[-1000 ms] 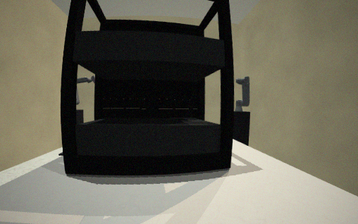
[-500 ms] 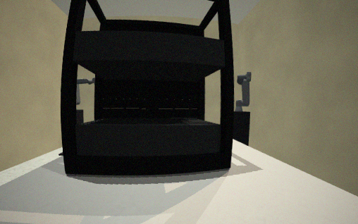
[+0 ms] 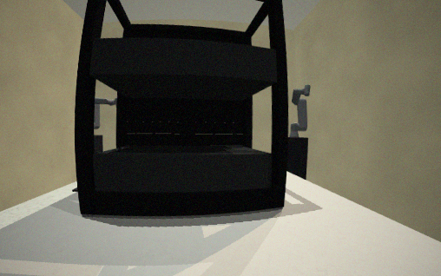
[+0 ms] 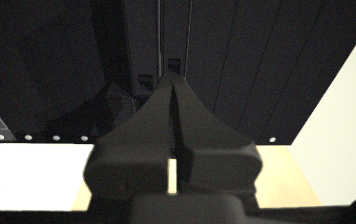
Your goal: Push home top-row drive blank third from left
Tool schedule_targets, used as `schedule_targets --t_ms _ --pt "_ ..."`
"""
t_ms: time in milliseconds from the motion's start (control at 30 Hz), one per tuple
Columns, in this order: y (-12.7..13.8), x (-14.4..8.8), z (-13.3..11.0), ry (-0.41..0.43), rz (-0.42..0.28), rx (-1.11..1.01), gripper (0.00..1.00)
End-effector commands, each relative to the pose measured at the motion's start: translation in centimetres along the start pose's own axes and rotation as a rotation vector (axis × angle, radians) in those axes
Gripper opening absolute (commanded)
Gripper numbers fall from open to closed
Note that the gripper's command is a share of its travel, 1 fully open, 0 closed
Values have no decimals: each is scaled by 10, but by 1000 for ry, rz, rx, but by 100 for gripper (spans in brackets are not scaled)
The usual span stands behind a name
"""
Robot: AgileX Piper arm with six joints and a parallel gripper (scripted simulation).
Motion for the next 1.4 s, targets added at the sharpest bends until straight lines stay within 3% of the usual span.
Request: schedule_targets --t_ms 0,367,867,1367 --pt "-1 -6 0 -2 -2 0 0" --pt "-1 -13 0 -2 -2 0 0" --pt "-3 -86 0 -2 -2 0 0" --pt "-4 -111 0 -2 -2 0 0"
Point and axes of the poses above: the point where the finger pads meet when closed, its own x axis out along the fingers, its own y axis across the jaws, z = x × y, the point moved 10 cm from there along -x, back along the fingers, and after that the axes turned 9 degrees about x, right-handed, at the moved point
